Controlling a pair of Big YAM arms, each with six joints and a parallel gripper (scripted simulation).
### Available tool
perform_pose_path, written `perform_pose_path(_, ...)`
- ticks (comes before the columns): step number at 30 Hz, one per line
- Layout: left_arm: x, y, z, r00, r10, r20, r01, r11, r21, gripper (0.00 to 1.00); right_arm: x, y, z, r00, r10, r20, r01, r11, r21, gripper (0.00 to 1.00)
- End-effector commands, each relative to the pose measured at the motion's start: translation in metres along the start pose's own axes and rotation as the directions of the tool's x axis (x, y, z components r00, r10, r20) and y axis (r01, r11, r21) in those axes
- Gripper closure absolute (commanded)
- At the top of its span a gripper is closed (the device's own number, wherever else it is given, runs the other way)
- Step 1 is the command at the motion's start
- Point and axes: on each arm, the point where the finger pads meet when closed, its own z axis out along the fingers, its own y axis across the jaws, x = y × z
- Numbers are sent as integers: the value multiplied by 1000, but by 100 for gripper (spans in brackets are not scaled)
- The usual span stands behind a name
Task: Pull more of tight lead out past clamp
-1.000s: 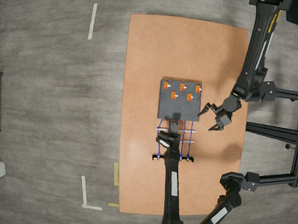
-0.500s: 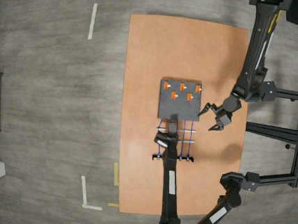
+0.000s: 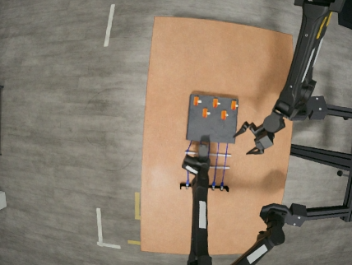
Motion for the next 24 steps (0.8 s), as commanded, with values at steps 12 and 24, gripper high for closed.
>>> perform_pose_path(12, -1, 7, -3, 1000, -1, 11, 2, 1000, -18, 91, -8, -2, 3, 1000, 6, 14, -6, 1000, 4, 0)
perform_pose_path(24, -2, 6, -3, 1000, 0, 12, 1, 1000, -19, 100, -8, -2, 3, 1000, 6, 14, -6, 1000, 4, 0)
